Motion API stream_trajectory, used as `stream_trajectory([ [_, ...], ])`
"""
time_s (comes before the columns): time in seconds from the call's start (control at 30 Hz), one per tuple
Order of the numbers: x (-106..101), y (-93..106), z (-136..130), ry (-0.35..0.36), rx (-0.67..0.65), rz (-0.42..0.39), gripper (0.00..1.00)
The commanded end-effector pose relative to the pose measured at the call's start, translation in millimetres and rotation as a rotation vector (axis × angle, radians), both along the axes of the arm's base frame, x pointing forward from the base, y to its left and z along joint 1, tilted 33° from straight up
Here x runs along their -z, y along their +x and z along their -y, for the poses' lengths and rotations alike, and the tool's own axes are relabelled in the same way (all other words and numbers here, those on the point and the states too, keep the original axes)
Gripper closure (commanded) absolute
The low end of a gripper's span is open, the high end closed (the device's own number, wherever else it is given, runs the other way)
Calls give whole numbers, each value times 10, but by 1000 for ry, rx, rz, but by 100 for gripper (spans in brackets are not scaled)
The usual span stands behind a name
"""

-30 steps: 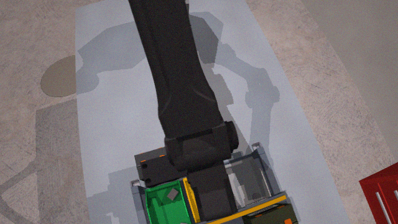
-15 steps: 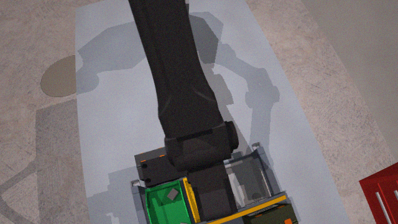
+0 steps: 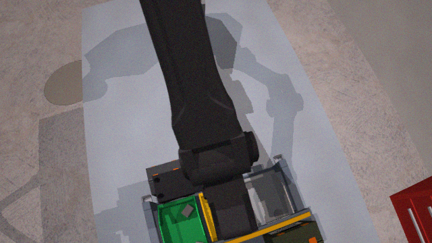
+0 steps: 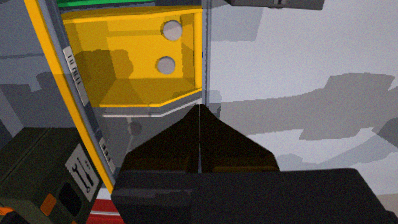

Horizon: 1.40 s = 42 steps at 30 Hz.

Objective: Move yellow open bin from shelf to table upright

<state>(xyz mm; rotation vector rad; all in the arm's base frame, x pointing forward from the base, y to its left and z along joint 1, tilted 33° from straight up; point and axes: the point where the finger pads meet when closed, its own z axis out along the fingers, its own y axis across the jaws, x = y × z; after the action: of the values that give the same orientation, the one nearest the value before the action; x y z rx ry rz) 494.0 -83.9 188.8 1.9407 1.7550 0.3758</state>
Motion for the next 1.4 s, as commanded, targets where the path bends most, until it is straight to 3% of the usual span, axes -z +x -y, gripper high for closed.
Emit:
stream_trajectory([
  [0.0, -73, 134, 40, 7, 17, 28, 100],
  [0.17, 368, 196, 120, 1, 0, -3, 100],
  [0.23, 368, 196, 120, 1, 0, -3, 100],
  [0.27, 272, 330, 137, -6, -2, 27, 100],
  [0.33, 315, 344, 97, -5, -11, 25, 100],
  [0.37, 332, 332, 91, -4, -12, 21, 10],
  [0.4, 334, 331, 92, -5, -12, 21, 10],
  [0.43, 135, 301, 88, -10, -12, 54, 10],
  [0.5, 105, 320, 91, -11, -12, 58, 10],
  [0.63, 379, 288, 86, -3, -12, 5, 10],
  [1.37, 372, 283, 85, -3, -12, 6, 10],
])
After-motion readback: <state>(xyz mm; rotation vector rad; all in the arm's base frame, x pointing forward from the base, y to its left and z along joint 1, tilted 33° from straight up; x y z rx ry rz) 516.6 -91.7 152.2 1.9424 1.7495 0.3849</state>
